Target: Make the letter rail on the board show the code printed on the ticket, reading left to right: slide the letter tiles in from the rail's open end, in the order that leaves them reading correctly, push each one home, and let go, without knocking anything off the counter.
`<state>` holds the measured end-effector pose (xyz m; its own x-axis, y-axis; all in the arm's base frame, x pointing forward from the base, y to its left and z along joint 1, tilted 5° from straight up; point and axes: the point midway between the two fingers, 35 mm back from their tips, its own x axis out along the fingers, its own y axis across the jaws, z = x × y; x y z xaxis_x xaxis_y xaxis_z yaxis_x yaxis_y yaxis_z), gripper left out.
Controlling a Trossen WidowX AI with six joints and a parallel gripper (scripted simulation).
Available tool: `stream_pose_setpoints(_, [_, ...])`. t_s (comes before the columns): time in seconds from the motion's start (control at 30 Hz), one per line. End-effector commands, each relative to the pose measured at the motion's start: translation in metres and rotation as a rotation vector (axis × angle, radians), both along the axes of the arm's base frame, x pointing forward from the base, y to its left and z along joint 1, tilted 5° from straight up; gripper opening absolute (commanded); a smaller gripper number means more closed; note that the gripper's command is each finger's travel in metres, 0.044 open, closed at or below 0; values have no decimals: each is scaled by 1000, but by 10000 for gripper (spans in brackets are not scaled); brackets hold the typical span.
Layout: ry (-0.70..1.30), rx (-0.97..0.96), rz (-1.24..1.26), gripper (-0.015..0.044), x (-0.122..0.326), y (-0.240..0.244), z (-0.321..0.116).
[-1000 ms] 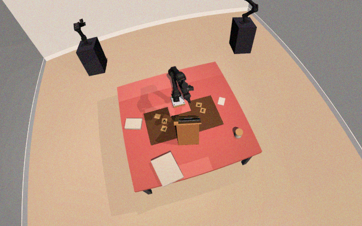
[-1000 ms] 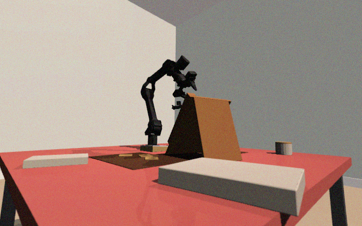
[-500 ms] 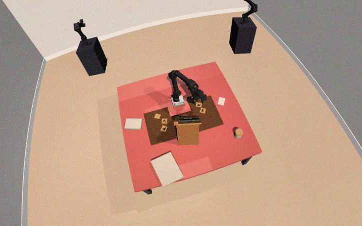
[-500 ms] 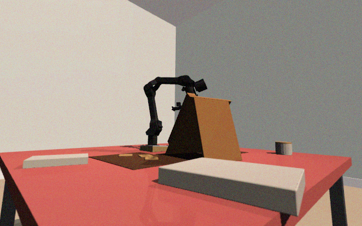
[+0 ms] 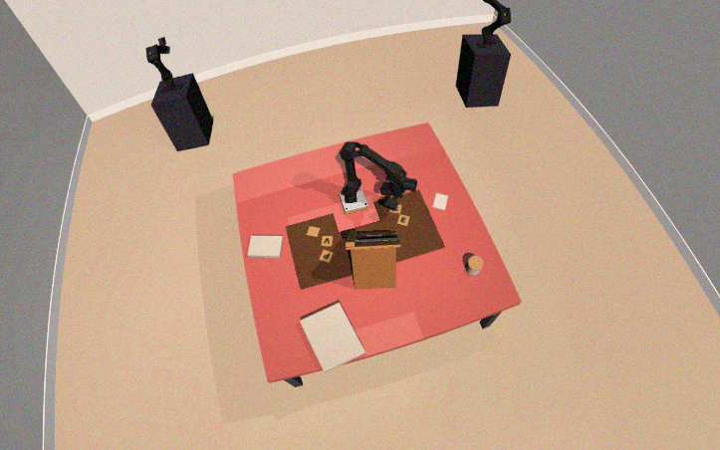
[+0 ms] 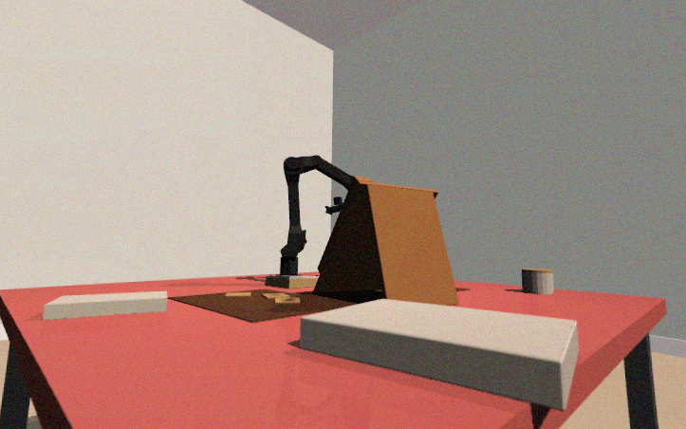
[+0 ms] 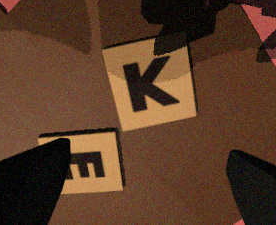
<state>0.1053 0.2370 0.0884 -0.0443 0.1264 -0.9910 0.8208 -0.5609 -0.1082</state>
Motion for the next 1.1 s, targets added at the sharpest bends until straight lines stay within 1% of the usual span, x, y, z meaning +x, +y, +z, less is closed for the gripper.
stream_pose_setpoints(0.0, [-4,-52,195,340,-17,-5,-21])
stream_pose_setpoints(0.33, [-9,-55,186,340,-13,-3,-22])
stream_pose_setpoints(0.57, [-7,-53,190,340,-14,-1,-53])
stream_pose_setpoints(1.07, [-6,-53,192,340,-15,-1,-54])
